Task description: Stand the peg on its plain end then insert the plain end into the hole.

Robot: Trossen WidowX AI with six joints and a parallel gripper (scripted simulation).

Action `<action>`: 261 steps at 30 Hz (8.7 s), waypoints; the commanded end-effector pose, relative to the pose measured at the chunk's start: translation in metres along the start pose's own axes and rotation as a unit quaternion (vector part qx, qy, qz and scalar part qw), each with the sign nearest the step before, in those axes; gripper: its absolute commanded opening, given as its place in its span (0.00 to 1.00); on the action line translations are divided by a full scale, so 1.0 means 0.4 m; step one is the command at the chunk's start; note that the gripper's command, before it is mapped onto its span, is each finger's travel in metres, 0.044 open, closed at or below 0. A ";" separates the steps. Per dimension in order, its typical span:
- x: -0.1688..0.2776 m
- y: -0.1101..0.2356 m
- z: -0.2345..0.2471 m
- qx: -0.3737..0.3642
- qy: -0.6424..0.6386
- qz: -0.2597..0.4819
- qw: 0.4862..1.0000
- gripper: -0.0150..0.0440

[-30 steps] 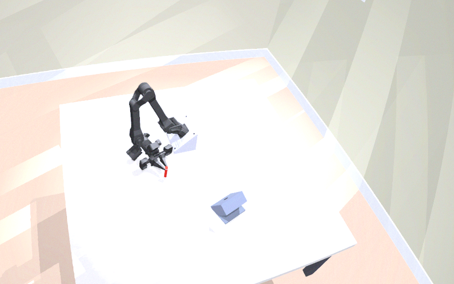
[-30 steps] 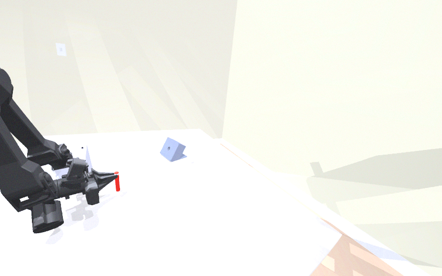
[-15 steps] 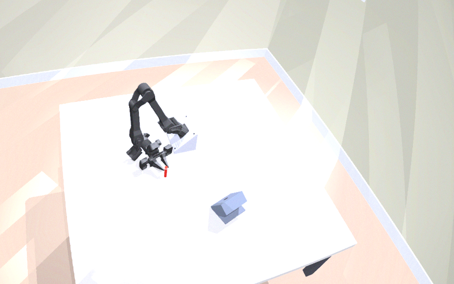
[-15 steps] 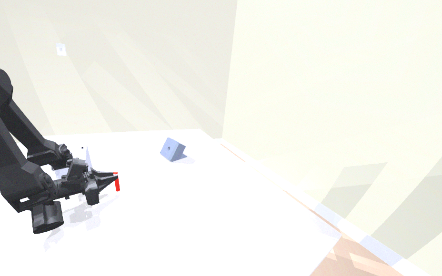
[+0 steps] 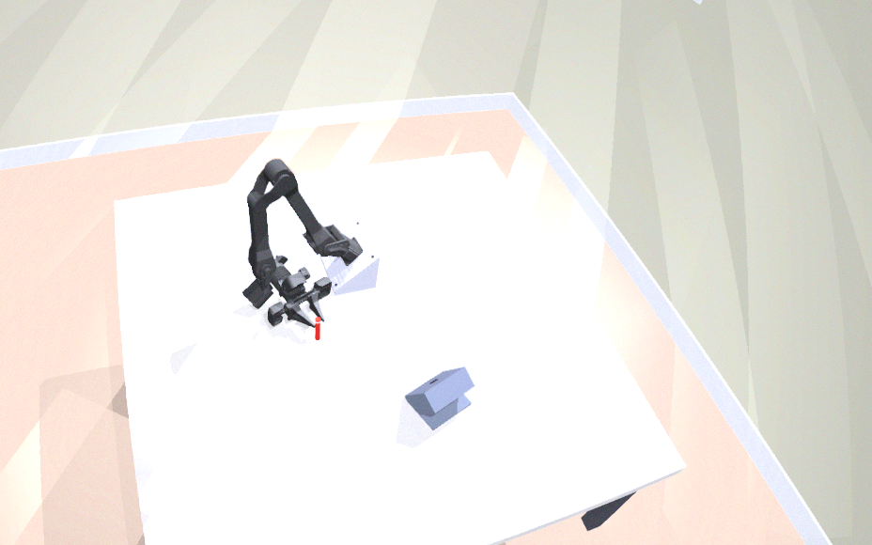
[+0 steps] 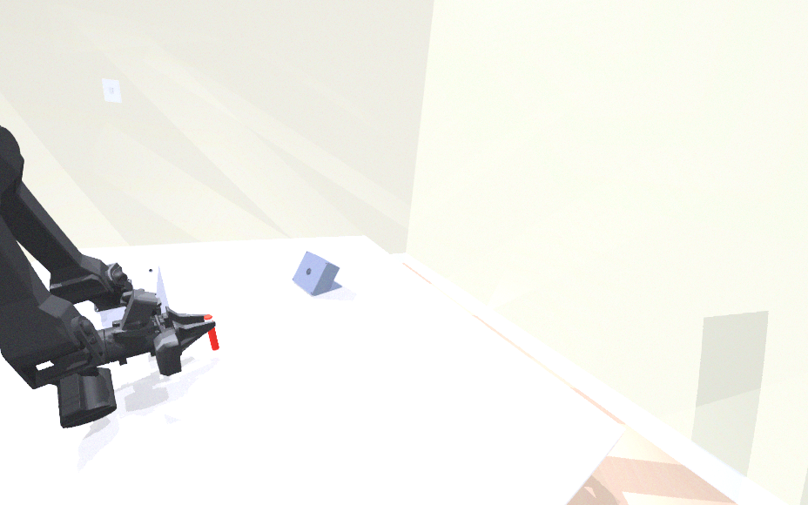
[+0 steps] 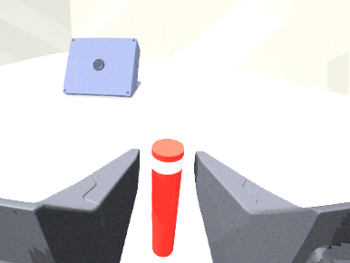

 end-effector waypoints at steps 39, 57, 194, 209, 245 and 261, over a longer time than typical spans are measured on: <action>-0.213 -0.003 -0.034 -0.023 0.006 0.017 1.000 1.00; -0.395 0.034 0.021 -0.018 -0.045 0.032 0.998 1.00; -0.266 -0.293 0.017 0.054 -0.005 0.660 0.749 0.27; -0.331 -0.294 0.022 0.051 -0.006 0.660 0.750 0.25; -0.438 -0.328 0.069 0.037 0.009 0.629 0.776 0.25; -0.418 -0.366 0.101 0.023 0.022 0.598 0.801 0.25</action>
Point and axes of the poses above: the point midway between the two fingers, 35 mm back from their tips, its own y axis back along the fingers, its own z axis across the jaws, x = y × z, the point moved 10 cm from there along y, back along the fingers, and after that the axes turned 5 degrees about -y, right-handed, at the moved point
